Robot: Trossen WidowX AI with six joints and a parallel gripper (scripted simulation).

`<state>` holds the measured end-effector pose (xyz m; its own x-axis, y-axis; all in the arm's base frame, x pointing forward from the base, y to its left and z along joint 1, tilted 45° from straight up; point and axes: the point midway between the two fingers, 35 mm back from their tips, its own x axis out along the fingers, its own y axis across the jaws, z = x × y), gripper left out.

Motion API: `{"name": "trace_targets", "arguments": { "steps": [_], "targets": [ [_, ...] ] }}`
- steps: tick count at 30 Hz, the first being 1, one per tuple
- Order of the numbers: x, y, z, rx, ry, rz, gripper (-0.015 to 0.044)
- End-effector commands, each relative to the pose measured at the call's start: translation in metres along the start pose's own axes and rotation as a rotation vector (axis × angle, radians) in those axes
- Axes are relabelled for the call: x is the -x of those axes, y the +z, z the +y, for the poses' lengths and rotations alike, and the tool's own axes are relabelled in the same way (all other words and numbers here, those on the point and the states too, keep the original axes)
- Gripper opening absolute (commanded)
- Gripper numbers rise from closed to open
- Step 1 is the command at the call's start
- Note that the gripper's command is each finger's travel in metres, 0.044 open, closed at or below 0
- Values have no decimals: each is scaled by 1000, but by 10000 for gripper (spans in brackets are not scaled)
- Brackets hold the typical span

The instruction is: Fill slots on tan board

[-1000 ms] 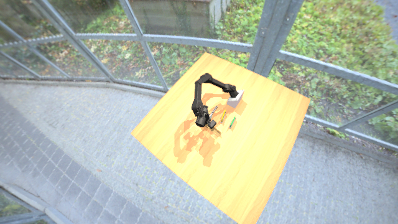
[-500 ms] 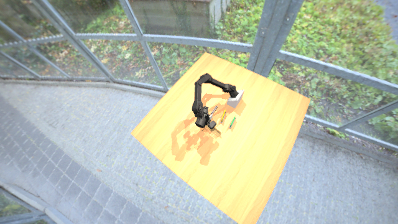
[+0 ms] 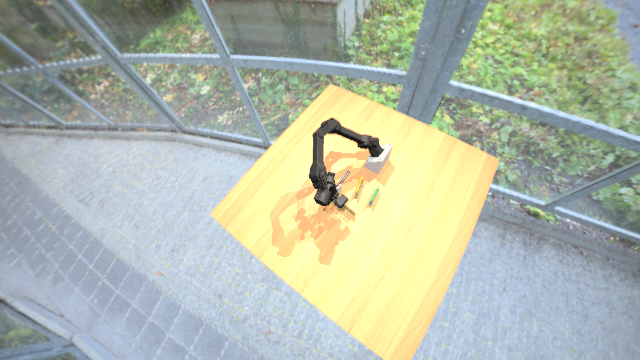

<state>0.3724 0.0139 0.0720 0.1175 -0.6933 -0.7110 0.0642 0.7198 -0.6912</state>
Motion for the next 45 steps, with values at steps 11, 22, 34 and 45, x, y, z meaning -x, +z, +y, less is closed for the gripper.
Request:
{"name": "trace_targets", "arguments": {
  "steps": [11,22,34,45],
  "targets": [
    [-9,-1,0,5,-5,0,0],
    [-15,-1,-1,5,-5,0,0],
    [-22,-1,-1,5,-6,0,0],
    [-29,-1,-1,5,-6,0,0]
  ]
}}
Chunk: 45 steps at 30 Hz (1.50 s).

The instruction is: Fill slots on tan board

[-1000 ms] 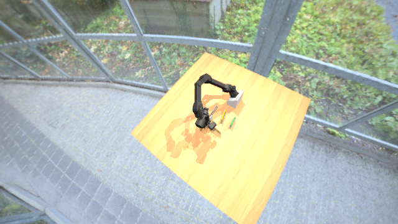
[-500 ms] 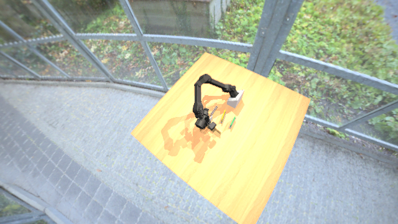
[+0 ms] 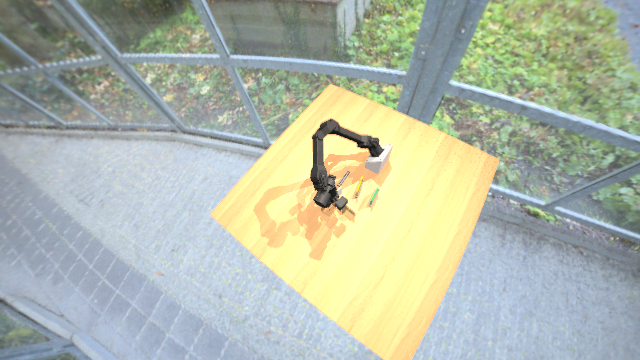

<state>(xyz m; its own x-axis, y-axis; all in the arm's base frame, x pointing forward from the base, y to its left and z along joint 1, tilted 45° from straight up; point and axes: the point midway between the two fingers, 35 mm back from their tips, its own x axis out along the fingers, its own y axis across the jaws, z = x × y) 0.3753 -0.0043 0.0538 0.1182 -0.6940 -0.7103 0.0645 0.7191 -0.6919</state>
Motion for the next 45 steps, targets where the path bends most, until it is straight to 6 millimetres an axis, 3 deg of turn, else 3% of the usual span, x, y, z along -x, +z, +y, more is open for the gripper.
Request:
{"name": "trace_targets", "arguments": {
  "steps": [1,43,45],
  "targets": [
    [-3,0,0,5,-5,0,0],
    [-22,0,0,0,-1,0,0],
    [-22,0,0,0,-1,0,53]
  ]
}}
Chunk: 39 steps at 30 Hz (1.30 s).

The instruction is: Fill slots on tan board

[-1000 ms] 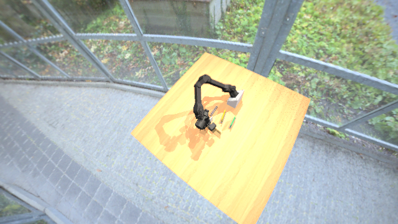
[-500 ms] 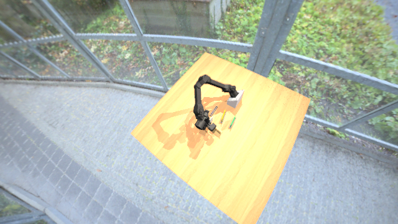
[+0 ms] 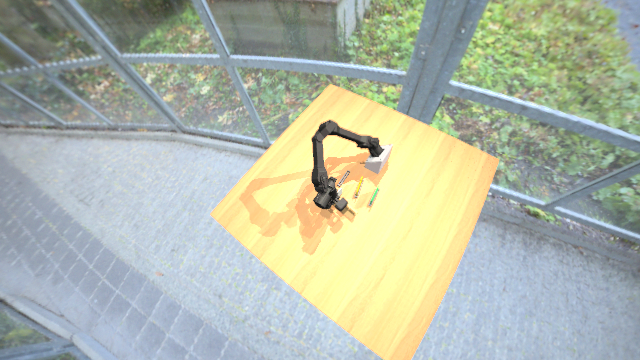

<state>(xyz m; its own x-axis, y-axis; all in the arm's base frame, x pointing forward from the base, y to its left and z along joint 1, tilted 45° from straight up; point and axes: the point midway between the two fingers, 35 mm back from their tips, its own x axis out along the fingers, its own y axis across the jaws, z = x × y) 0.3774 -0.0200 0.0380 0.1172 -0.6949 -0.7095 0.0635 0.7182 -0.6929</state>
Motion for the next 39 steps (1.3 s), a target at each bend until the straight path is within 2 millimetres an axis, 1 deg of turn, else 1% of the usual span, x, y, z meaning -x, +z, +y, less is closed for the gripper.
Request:
{"name": "trace_targets", "arguments": {
  "steps": [1,4,5,13,14,15,16,18,19,20,21,25,26,28,30,31,32,35,36,37,39],
  "targets": [
    [0,0,0,-1,0,-1,79],
    [0,0,0,-1,0,-1,157],
    [0,0,0,-1,0,-1,165],
    [0,0,0,-1,0,-1,165],
    [3,0,0,-1,0,-1,165],
    [10,1,1,0,1,0,165],
    [23,2,1,1,2,0,165],
    [56,2,2,3,1,0,165],
    [69,1,1,4,0,0,165],
    [77,0,1,4,-1,0,165],
    [79,0,1,4,-1,0,165],
    [79,3,3,4,-1,0,165],
    [82,4,3,2,2,-8,185],
    [101,9,3,-9,22,-59,185],
    [105,7,5,-6,27,-67,185],
    [107,0,9,10,31,-64,185],
    [112,-11,15,37,37,-61,185],
    [124,-59,35,137,50,-44,185],
    [125,-61,36,143,50,-43,185],
    [126,-70,38,160,51,-40,185],
    [131,-101,44,222,49,-27,185]
  ]
}}
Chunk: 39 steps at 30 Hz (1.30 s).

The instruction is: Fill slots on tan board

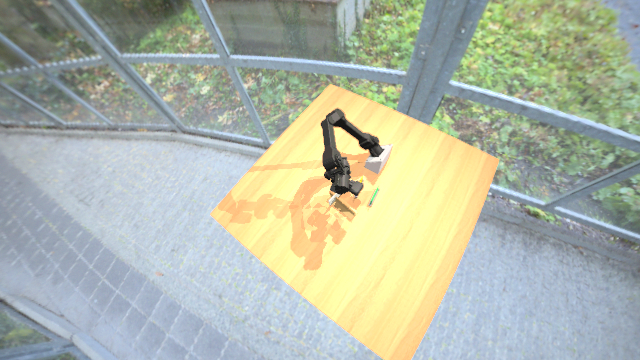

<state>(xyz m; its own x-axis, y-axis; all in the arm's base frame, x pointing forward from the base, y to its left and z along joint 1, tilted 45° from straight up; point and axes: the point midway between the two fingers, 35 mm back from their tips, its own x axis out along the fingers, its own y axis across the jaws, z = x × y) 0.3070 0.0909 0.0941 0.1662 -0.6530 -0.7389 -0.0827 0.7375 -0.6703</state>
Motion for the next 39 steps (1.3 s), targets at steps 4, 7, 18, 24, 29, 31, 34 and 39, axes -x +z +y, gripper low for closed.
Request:
{"name": "trace_targets", "arguments": {
  "steps": [4,7,18,24,29,31,34,39],
  "targets": [
    [11,-107,25,209,-20,56,185],
    [9,-130,25,252,-35,66,185],
    [-49,-134,23,253,-36,66,185],
    [-58,-138,24,253,-37,66,185],
    [-73,-140,23,253,-38,66,185],
    [-73,-140,23,253,-38,66,185],
    [-77,-140,23,253,-38,66,185],
    [-85,-140,22,253,-38,66,185]
  ]
}}
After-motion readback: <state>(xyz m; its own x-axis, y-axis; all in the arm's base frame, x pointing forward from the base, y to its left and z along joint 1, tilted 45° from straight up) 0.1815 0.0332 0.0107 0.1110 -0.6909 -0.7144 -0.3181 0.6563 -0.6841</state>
